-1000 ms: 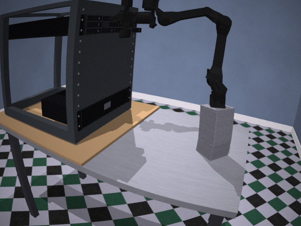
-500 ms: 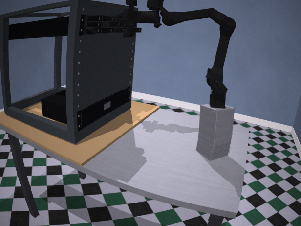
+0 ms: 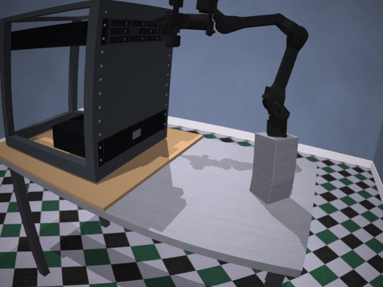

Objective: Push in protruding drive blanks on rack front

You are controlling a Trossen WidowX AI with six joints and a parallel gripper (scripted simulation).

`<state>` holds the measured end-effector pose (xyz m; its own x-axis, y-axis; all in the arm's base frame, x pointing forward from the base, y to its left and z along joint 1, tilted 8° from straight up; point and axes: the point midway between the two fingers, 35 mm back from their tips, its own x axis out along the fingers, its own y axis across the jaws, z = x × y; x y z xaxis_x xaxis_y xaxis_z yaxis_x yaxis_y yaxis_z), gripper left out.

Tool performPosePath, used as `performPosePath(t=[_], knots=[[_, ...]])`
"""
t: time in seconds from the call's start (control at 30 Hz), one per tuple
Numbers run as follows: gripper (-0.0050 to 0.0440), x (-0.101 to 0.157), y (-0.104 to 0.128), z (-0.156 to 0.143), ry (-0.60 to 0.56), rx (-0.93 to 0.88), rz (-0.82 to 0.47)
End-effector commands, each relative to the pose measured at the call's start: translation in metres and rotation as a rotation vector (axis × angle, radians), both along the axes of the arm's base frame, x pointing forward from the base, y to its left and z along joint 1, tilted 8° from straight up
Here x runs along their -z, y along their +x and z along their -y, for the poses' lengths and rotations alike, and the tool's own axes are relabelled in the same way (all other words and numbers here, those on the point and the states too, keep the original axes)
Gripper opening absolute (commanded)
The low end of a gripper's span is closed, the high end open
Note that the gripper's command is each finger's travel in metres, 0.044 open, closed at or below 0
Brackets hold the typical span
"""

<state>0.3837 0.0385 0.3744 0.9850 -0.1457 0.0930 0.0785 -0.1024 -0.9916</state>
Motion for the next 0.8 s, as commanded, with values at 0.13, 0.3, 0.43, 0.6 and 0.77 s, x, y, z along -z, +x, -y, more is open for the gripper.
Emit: performPosePath(t=[0.13, 0.3, 0.43, 0.6, 0.77], knots=[[-0.005, -0.004, -0.006, 0.001, -0.001, 0.004, 0.01], [-0.005, 0.002, -0.006, 0.001, -0.001, 0.004, 0.01], [-0.005, 0.022, -0.009, 0.002, -0.001, 0.004, 0.01], [-0.005, 0.031, -0.01, 0.003, -0.001, 0.004, 0.01], [-0.005, 0.032, -0.006, 0.003, -0.001, 0.004, 0.01]])
